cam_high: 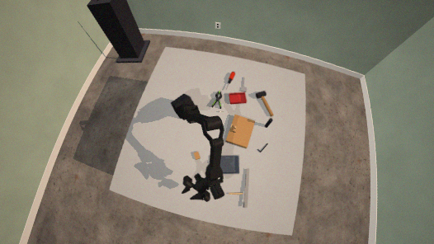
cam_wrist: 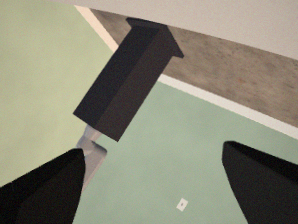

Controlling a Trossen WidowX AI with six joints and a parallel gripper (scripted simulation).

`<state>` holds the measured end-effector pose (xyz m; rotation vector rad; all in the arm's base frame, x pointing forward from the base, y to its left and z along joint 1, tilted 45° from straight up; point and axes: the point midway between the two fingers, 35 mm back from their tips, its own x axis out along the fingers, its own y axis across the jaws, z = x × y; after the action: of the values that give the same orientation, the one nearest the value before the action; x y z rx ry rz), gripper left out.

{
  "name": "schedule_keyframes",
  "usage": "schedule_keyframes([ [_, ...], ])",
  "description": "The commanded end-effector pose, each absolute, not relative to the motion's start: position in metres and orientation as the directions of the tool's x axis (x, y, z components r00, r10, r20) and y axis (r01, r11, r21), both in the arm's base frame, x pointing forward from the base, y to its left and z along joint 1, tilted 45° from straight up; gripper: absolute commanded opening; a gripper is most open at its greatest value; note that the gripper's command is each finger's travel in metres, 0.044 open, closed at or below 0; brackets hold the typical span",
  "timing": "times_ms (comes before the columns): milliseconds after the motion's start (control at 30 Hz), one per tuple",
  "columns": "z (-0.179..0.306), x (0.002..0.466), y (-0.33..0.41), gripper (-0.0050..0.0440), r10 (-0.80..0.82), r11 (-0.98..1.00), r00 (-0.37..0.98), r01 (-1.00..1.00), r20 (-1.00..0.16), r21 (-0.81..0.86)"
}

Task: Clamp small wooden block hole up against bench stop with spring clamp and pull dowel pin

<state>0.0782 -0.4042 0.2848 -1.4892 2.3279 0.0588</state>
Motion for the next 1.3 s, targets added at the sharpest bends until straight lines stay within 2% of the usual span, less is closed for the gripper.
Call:
schedule_keyframes([
  [0, 0.285, 0.078, -0.404, 0.0298, -0.868, 0.439, -0.369, -0.883, -0.333, -0.164],
  [533, 0.285, 0.078, -0.404, 0.0298, -0.868, 0.439, -0.369, -0.883, -0.333, -0.164],
  [733, 0.296, 0.070, -0.397, 0.0440, -0.868, 0.439, -0.369, -0.883, -0.332, -0.164],
  [1033, 0.316, 0.053, -0.382, 0.0440, -0.868, 0.439, -0.370, -0.884, -0.331, -0.164],
  [1267, 0.310, 0.058, -0.383, 0.0440, -0.867, 0.439, -0.364, -0.881, -0.339, -0.176],
])
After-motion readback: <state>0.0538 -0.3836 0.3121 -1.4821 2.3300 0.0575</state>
